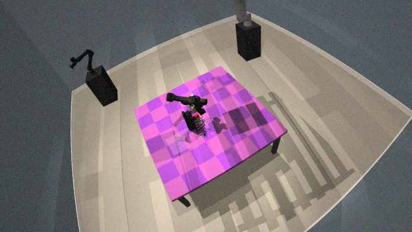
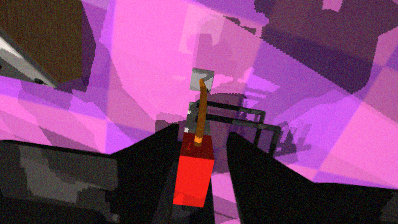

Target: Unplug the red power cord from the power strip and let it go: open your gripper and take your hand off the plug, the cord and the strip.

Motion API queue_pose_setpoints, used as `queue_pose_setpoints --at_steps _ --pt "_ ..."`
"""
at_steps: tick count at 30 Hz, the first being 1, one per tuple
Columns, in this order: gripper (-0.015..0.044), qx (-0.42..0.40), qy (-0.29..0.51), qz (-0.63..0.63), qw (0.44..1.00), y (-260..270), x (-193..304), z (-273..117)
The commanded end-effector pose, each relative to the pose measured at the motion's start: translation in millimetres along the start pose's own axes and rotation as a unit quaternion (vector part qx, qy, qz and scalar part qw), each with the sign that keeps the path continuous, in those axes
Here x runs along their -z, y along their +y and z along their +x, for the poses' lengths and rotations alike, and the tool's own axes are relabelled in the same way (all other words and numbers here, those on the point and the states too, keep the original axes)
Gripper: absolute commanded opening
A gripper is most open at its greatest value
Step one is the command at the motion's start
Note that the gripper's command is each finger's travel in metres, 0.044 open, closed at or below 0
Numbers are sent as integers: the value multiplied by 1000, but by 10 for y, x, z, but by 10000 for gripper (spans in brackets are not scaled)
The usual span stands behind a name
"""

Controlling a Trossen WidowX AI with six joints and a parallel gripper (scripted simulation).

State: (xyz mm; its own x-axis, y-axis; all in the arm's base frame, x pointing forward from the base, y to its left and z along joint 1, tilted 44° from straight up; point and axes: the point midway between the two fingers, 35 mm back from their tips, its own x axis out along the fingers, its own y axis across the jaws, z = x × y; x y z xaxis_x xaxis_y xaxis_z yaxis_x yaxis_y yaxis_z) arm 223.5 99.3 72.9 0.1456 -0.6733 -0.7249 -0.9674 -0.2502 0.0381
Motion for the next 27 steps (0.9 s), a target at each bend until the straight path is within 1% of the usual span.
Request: queue_pose_setpoints --at_steps 1,14,27 --pt "160 2 0 -1 1000 0 88 -8" --pt "160 2 1 -1 1000 10 300 -6" --pt "160 2 1 -1 1000 10 312 90"
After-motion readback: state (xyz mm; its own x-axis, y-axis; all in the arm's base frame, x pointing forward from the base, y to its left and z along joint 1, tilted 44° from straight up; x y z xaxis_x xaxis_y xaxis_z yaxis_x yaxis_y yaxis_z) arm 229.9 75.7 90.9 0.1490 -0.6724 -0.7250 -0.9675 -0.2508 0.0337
